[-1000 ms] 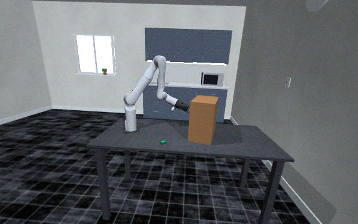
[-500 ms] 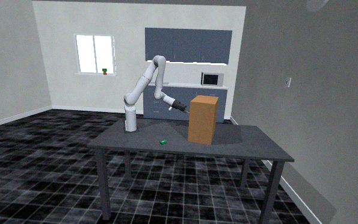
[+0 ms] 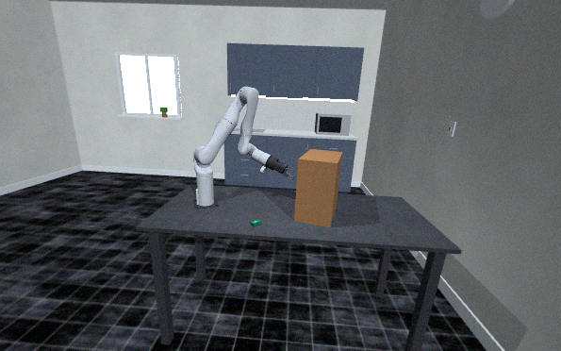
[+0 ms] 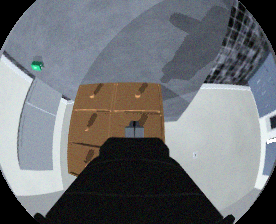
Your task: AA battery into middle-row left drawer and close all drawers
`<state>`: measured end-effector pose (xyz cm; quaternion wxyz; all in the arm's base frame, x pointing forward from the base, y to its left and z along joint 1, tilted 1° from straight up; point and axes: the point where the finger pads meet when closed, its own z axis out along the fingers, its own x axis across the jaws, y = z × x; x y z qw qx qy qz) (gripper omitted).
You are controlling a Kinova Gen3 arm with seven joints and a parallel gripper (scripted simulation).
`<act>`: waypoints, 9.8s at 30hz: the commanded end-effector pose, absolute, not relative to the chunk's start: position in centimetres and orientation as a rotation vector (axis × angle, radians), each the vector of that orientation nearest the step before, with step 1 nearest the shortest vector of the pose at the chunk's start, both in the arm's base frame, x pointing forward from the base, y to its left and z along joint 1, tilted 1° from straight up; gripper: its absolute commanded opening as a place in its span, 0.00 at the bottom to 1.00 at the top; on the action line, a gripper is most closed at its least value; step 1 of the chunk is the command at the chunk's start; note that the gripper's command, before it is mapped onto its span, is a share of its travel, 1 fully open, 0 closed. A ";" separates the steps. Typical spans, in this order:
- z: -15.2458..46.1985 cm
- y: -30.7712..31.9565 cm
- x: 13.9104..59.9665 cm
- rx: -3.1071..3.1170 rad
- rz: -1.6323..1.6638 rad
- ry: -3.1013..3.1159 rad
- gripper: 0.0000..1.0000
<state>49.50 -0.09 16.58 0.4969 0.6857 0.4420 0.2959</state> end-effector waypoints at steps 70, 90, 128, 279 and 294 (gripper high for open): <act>19.3 2.5 45.2 1.718 0.705 1.097 0.00; 19.9 2.7 44.8 1.785 0.670 1.140 0.00; 21.6 3.2 43.7 1.961 0.566 1.249 0.00; 28.4 5.5 39.2 2.637 -0.013 1.659 0.00; 28.5 5.5 39.2 2.639 -0.016 1.661 0.00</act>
